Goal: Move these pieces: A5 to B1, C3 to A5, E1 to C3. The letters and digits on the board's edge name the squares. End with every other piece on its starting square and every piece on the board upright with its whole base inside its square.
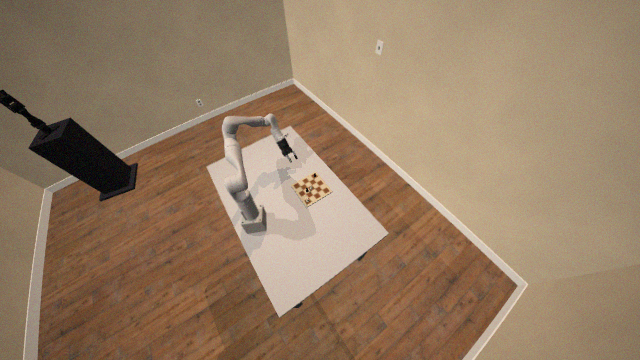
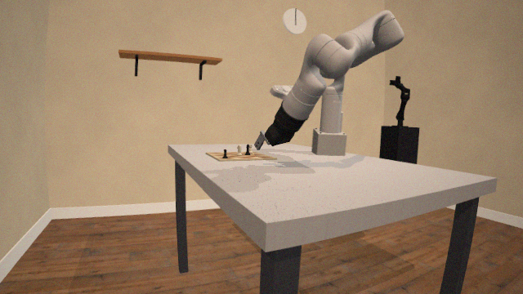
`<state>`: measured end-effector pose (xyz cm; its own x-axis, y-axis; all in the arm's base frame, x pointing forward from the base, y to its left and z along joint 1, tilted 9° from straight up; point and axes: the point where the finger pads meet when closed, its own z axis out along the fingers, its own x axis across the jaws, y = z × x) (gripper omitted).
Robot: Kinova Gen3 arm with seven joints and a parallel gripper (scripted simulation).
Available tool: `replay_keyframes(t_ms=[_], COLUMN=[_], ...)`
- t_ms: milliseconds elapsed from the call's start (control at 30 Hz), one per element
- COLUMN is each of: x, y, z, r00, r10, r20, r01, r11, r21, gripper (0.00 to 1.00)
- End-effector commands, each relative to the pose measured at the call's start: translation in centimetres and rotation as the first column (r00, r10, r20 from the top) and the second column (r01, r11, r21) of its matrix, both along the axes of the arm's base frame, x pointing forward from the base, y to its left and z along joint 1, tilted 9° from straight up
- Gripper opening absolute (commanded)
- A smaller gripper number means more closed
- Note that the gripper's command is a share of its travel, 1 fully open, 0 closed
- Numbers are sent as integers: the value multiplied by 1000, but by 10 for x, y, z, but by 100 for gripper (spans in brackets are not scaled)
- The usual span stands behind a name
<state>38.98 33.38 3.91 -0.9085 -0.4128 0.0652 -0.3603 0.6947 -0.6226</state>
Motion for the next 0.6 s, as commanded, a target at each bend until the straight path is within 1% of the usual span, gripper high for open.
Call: replay_keyframes(t_ms=[0, 133, 167, 567], x=[0, 0, -1, -2], y=[-3, -3, -4, -8], z=[-3, -3, -6, -12], r00=[1000, 1000, 999, 996], r10=[-23, -23, -43, -81], r20=[7, 7, 13, 23], r01=[23, 23, 43, 81], r11=[1000, 1000, 999, 997], r21=[0, 0, 0, 0], gripper=[100, 100, 100, 100])
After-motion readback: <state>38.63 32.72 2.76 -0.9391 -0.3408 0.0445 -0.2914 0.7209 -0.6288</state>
